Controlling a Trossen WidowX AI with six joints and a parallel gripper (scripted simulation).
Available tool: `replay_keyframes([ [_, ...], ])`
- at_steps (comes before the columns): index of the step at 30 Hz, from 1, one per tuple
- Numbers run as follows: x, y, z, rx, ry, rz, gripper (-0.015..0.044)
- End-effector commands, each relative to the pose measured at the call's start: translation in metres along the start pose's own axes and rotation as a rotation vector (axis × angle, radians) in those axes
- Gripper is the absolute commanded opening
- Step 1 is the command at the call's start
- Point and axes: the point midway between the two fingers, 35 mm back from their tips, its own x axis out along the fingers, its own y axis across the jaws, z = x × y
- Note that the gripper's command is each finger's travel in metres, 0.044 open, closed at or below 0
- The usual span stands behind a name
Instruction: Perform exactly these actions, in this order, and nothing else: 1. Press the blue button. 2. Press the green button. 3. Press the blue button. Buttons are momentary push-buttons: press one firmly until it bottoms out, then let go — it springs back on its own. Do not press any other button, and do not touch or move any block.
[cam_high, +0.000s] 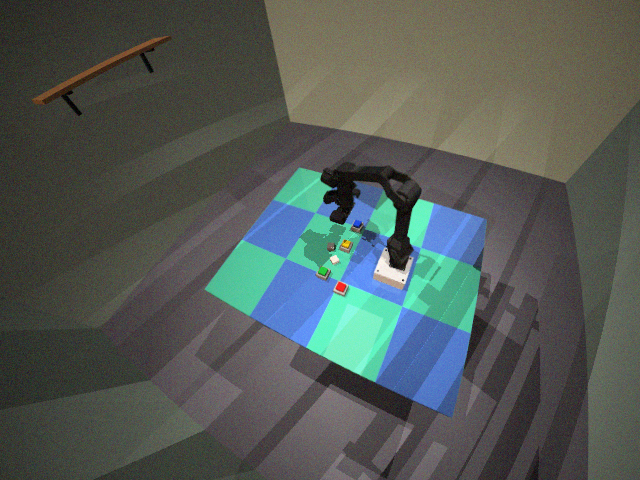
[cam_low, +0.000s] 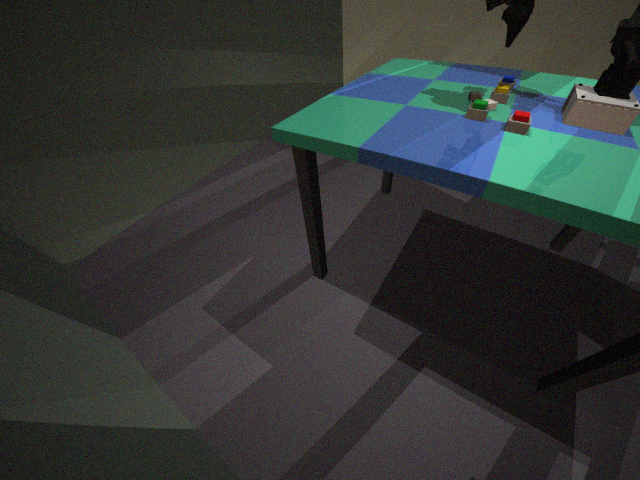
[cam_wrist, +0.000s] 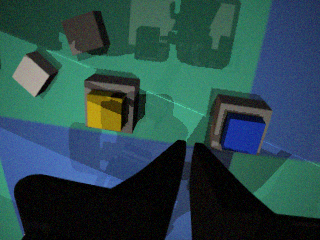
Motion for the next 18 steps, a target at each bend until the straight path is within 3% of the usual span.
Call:
replay_keyframes([
  [1, 0.001, -0.053, -0.032, -0.003, -0.006, 0.011, 0.0020],
  [8, 0.004, -0.055, -0.034, -0.002, -0.007, 0.012, 0.0020],
  [13, 0.061, -0.055, -0.033, -0.002, -0.007, 0.012, 0.0020],
  [18, 0.063, -0.054, -0.034, -0.002, -0.007, 0.012, 0.0020],
])
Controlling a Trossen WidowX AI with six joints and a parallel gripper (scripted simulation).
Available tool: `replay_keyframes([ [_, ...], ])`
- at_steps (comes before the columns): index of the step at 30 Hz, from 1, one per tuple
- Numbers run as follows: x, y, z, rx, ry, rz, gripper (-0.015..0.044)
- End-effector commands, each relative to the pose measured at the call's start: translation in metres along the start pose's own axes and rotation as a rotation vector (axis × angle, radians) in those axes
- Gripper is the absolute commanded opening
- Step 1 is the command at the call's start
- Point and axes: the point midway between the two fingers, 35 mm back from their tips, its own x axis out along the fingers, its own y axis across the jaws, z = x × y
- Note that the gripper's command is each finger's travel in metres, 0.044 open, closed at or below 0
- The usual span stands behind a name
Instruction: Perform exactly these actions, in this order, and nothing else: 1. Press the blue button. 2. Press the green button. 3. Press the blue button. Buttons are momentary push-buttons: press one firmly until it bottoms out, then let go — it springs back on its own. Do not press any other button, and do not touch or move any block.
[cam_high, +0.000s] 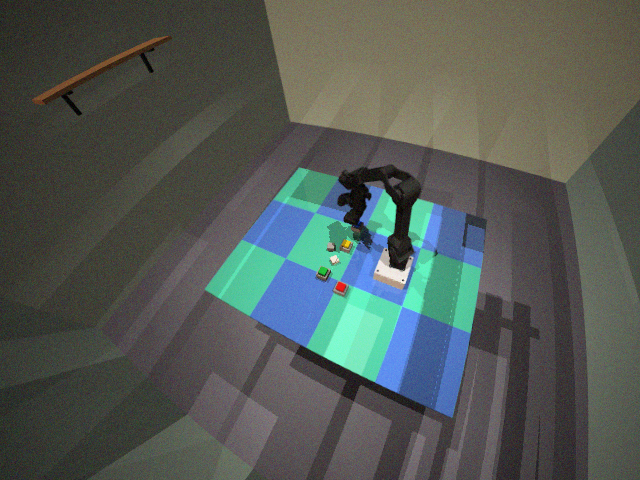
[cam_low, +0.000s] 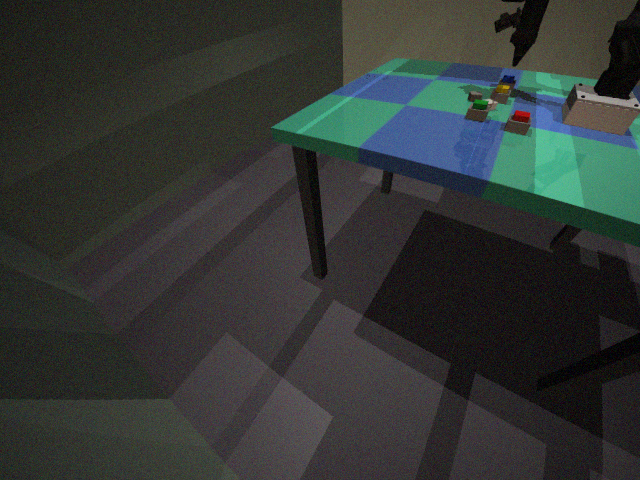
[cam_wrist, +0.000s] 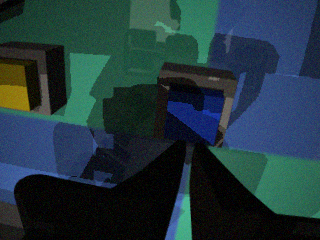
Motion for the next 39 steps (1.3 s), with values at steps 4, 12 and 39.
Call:
replay_keyframes([
  [4, 0.011, -0.001, 0.001, -0.006, -0.013, -0.003, 0.0020],
  [12, 0.024, -0.001, 0.001, -0.006, -0.013, -0.003, 0.0020],
  [39, 0.039, -0.001, 0.001, -0.006, -0.013, -0.003, 0.0020],
])
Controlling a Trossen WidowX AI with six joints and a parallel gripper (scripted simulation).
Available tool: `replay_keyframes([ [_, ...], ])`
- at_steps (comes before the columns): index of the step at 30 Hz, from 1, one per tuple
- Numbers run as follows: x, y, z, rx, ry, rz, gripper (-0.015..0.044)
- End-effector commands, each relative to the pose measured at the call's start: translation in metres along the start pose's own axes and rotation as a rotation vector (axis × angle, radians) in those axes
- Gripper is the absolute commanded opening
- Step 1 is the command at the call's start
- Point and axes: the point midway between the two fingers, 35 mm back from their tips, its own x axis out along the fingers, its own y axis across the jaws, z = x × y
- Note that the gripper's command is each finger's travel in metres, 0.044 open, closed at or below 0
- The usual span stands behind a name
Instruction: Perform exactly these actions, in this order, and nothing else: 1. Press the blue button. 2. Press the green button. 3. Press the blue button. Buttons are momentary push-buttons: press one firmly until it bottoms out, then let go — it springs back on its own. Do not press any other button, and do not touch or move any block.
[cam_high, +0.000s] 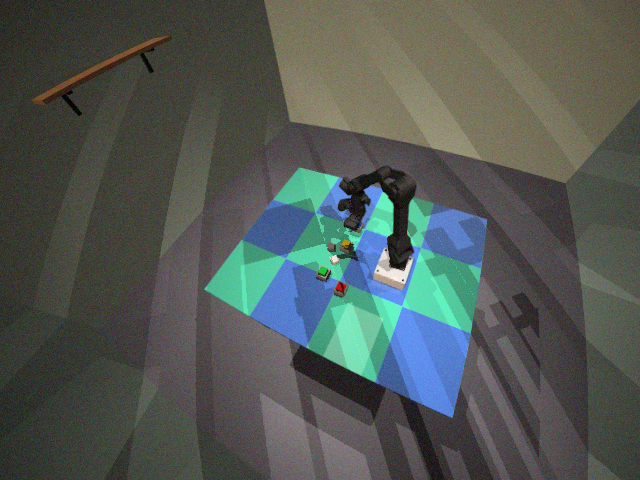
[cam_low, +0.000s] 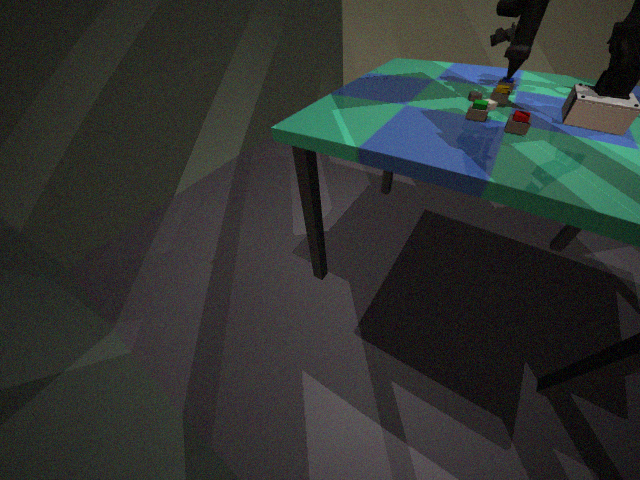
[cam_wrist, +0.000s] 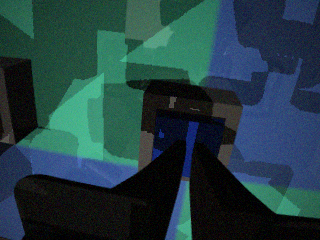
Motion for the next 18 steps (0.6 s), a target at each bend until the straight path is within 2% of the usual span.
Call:
replay_keyframes([
  [1, 0.001, 0.001, -0.001, -0.005, 0.001, 0.005, 0.0020],
  [6, -0.002, 0.000, 0.000, 0.000, 0.000, 0.001, 0.0020],
  [10, -0.032, 0.001, 0.000, -0.005, 0.001, 0.005, 0.0020],
  [14, -0.032, 0.001, 0.000, -0.005, 0.001, 0.005, 0.0020],
  [18, -0.038, 0.031, 0.020, -0.005, -0.006, 0.008, 0.0125],
])
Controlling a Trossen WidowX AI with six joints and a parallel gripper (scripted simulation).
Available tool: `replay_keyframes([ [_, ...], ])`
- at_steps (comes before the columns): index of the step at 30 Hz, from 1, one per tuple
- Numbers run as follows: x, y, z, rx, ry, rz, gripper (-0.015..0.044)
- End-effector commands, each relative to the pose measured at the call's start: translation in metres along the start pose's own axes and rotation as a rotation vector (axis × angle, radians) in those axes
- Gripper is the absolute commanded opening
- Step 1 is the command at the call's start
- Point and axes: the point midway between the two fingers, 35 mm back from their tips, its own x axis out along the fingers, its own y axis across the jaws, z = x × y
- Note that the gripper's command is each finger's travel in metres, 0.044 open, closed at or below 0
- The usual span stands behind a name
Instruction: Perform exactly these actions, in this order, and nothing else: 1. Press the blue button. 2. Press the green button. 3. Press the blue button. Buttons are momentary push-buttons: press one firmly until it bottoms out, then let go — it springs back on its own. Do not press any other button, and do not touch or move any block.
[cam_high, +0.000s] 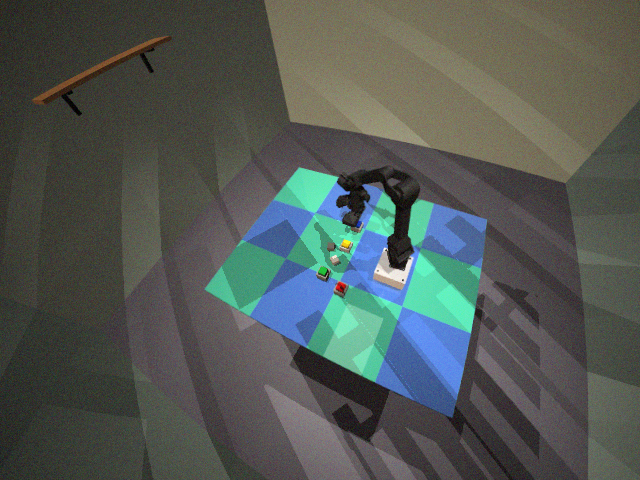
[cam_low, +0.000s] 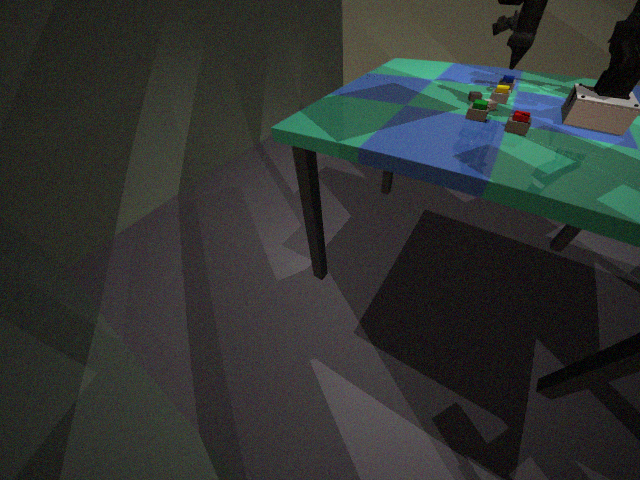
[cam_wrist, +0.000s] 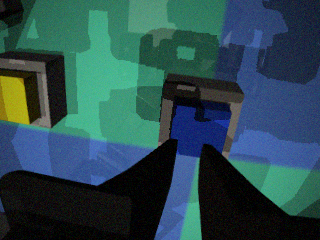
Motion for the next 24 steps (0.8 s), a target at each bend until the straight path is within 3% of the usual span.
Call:
replay_keyframes([
  [1, -0.011, 0.037, 0.024, -0.009, -0.014, 0.005, 0.0151],
  [11, -0.037, 0.180, 0.053, -0.011, -0.029, 0.032, 0.0400],
  [24, -0.068, 0.339, -0.003, -0.008, -0.004, 0.029, 0.0400],
])
